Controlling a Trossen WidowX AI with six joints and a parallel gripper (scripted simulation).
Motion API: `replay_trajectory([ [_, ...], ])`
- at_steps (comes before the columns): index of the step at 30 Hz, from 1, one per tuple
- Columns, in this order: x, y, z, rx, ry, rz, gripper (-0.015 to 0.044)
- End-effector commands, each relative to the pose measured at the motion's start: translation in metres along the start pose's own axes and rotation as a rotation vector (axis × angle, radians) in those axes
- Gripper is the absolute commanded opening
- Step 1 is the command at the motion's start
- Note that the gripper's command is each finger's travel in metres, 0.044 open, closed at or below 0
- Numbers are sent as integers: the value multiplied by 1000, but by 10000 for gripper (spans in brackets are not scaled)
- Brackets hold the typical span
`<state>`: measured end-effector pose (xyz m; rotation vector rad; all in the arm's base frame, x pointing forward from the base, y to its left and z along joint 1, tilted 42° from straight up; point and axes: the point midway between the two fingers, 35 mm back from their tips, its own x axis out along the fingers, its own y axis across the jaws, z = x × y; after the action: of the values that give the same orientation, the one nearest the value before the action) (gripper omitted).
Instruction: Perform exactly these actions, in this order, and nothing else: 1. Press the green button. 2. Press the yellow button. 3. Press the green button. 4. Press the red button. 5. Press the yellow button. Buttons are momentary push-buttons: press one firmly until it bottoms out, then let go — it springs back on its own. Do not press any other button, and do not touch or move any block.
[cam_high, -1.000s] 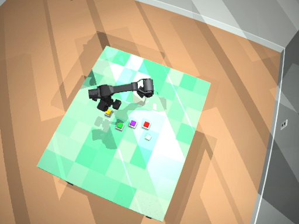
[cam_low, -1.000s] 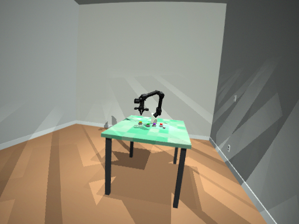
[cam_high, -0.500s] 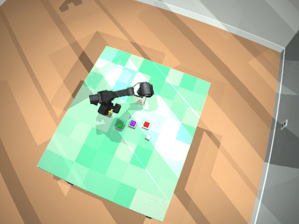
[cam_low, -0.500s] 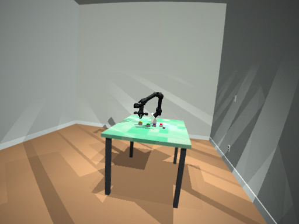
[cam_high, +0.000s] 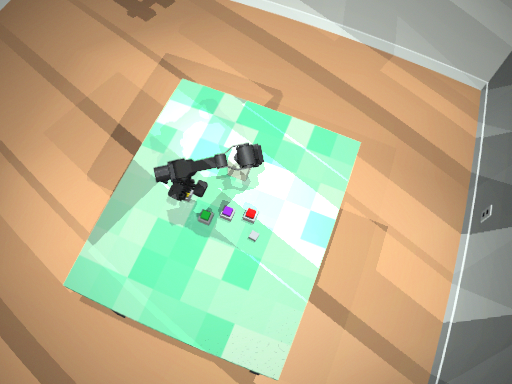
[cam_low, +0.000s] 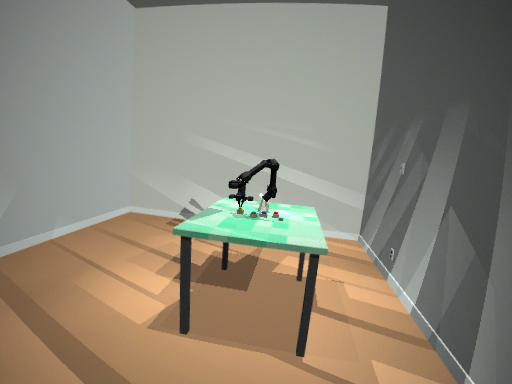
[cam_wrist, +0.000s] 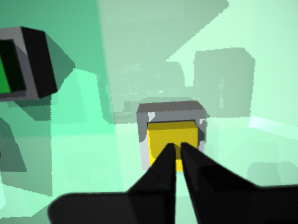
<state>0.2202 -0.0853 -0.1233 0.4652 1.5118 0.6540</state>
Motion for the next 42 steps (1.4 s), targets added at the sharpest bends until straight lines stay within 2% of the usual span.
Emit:
replay_trajectory([
  [1,9,2,-2,10,4,10,20],
  [22,9,2,-2,10,4,10,20],
  [26,-22,2,-2,10,4,8,20],
  [32,-28,1,-2,11,5,9,20],
  [37,-84,1,-2,11,6,7,20],
  [42,-87,1,-2,11,6,7,20],
])
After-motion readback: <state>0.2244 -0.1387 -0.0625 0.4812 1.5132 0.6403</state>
